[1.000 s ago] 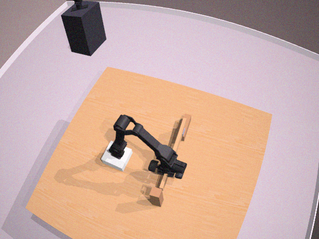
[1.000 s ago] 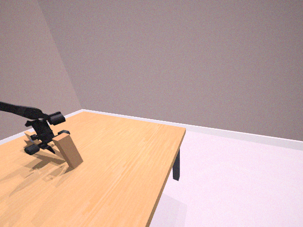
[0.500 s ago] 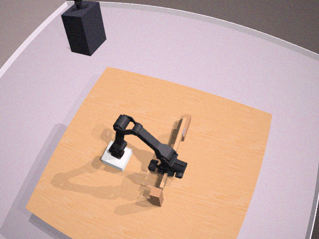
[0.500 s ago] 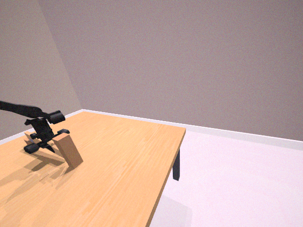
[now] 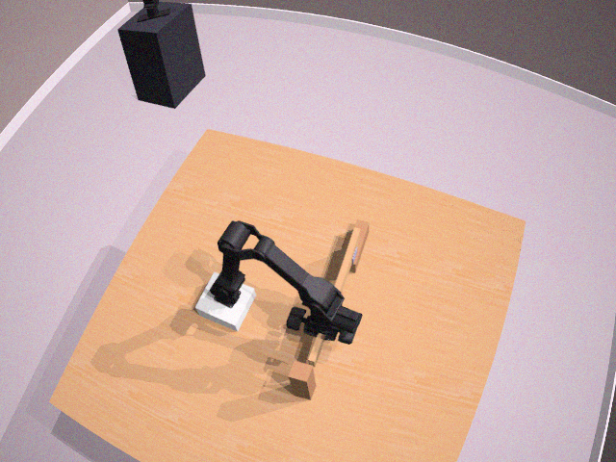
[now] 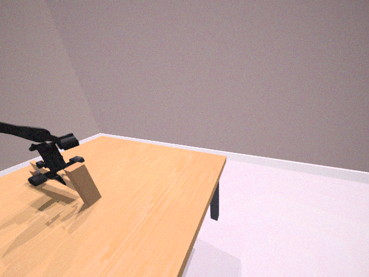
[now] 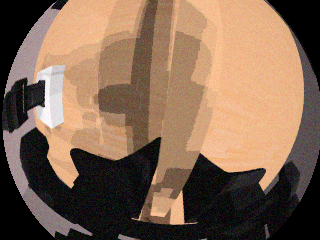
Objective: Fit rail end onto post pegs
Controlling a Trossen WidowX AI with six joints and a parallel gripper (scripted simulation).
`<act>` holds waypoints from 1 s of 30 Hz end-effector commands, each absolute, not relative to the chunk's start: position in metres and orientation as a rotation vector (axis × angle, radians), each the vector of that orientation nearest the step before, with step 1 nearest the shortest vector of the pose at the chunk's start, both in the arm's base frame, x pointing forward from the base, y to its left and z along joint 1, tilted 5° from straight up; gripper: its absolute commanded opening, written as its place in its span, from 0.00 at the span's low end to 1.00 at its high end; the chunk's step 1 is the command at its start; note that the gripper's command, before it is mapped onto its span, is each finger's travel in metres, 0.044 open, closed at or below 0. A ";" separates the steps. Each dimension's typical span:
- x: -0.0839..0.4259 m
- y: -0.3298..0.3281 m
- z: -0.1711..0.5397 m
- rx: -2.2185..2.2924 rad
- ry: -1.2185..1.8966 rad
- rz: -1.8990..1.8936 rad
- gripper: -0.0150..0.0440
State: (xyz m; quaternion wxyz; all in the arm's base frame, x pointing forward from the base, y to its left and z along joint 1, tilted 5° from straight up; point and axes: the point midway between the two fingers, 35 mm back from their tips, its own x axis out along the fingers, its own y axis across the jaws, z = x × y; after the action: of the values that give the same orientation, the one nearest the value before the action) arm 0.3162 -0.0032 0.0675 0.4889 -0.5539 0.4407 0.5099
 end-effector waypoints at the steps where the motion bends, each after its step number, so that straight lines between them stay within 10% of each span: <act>1: 0.320 -0.002 0.075 -1.351 1.050 1.228 0.25; 30: 0.318 -0.002 0.090 -1.351 1.050 1.228 0.25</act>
State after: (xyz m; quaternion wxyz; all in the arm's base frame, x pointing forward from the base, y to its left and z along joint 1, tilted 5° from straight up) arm 0.3153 -0.0034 0.0824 0.4891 -0.5539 0.4407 0.5096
